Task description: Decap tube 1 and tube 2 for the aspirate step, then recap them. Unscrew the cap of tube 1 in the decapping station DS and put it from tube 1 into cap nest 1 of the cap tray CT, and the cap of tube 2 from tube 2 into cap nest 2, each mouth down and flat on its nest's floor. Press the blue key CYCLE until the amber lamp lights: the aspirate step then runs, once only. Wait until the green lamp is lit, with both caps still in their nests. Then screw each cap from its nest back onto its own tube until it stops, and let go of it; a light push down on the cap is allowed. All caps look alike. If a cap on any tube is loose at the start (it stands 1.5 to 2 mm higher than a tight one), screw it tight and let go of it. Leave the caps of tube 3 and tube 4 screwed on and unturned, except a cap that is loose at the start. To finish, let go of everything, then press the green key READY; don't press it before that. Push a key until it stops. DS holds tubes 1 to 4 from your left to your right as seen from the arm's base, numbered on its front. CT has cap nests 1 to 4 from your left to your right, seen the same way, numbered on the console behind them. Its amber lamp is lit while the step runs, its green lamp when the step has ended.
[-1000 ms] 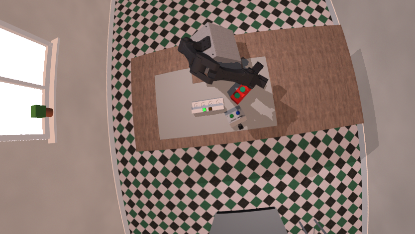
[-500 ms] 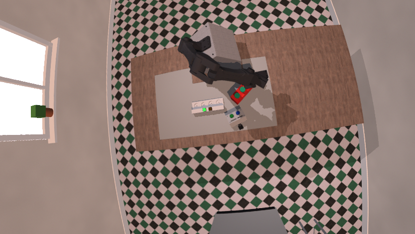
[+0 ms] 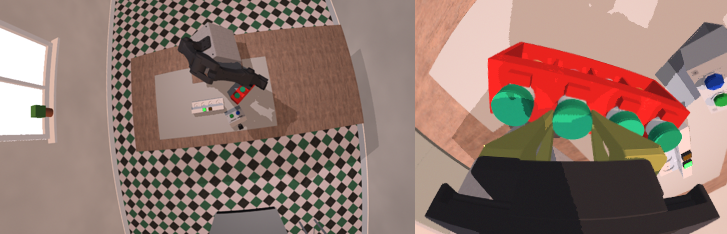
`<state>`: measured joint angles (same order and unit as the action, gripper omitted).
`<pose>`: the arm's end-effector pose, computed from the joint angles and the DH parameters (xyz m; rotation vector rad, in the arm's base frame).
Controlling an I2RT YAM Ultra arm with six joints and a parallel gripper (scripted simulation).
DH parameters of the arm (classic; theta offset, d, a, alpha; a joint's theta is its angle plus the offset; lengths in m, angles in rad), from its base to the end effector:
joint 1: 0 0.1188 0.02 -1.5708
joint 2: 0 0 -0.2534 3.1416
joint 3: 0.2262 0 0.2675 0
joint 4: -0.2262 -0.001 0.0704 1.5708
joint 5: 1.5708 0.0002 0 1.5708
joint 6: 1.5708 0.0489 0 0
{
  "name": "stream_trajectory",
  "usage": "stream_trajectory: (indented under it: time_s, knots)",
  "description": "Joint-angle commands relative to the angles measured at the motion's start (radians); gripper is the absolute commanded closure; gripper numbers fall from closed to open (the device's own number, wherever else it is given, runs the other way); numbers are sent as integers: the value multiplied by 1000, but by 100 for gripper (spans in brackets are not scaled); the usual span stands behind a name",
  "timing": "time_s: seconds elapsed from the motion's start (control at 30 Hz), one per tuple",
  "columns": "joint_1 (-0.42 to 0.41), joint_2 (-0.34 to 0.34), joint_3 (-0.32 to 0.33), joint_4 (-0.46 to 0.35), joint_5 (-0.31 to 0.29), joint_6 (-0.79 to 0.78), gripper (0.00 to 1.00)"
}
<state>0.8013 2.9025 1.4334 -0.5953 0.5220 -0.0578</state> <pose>0.2246 0.1983 -0.1737 1.3009 -2.3998 0.9270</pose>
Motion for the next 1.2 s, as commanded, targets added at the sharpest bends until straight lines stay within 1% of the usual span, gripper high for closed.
stream_trajectory:
  time_s: [0.0, 0.5, 0.57, 1.07, 1.13, 1.17]
  knots:
    - [5, -8, 2, 1, -1, 169, 100]
    - [4, -7, 2, 2, -1, 918, 100]
    - [4, -7, 2, 2, -1, 918, 100]
    - [4, -6, 2, 4, 0, 1668, 100]
    - [4, -6, 2, 4, 0, 1668, 100]
    - [3, -6, 2, 4, 0, 1717, 100]
